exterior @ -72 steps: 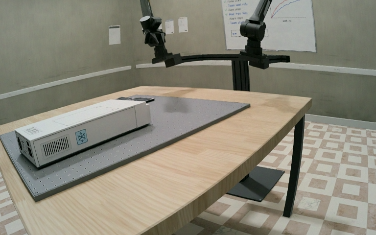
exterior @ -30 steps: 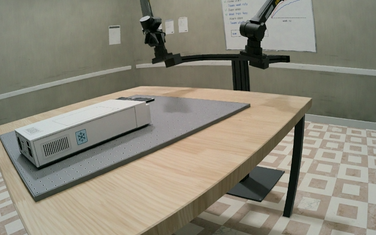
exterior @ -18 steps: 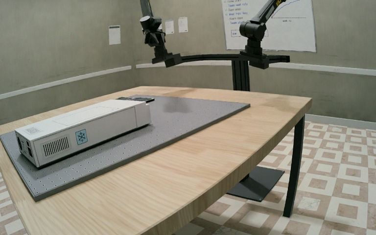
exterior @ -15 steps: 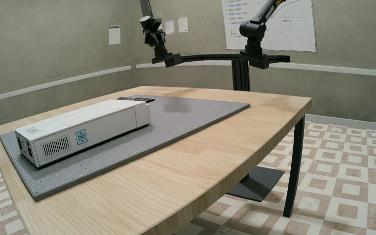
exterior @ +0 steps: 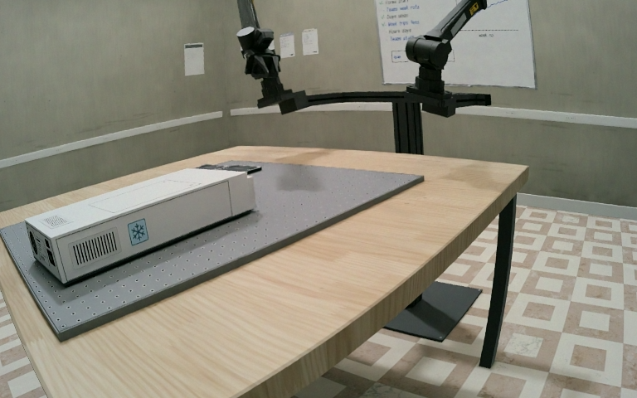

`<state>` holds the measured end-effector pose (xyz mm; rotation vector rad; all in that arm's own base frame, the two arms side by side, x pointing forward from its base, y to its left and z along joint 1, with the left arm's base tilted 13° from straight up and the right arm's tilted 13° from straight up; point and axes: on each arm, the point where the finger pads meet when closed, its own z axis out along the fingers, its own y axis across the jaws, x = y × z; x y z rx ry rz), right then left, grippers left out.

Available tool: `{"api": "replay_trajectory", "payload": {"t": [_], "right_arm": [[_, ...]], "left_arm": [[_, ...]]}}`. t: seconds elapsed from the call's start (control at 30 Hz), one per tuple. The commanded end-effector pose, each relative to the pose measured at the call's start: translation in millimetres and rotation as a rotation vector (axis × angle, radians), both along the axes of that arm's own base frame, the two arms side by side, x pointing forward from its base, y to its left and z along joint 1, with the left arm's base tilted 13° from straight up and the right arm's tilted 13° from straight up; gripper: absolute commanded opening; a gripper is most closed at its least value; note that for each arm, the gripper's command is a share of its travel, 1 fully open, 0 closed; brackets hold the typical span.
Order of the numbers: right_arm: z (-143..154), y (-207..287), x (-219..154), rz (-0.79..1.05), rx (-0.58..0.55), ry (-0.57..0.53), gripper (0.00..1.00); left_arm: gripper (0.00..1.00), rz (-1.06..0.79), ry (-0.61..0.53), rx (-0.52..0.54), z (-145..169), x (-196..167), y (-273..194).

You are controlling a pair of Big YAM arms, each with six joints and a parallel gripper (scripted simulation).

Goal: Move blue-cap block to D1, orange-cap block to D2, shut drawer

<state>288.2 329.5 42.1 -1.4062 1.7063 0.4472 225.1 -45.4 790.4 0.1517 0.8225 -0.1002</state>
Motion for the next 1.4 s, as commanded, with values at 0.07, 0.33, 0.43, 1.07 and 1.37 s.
{"api": "replay_trajectory", "payload": {"t": [0.07,0.33,0.43,1.07,1.37], "right_arm": [[13,10,8,0.003,0.027,-0.026,0.28],[13,10,8,0.003,0.027,-0.026,0.28],[13,10,8,0.003,0.027,-0.026,0.28],[13,10,8,0.003,0.027,-0.026,0.28],[13,10,8,0.003,0.027,-0.026,0.28]], "left_arm": [[0.0,-0.01,-0.05,-0.003,49,-37,-2],[0.0,-0.085,-0.192,-0.065,50,-66,3],[0.0,-0.088,-0.191,-0.065,49,-69,4],[0.0,-0.09,-0.242,-0.076,92,-141,17],[0.0,-0.147,-0.358,-0.137,90,-176,32]]}}
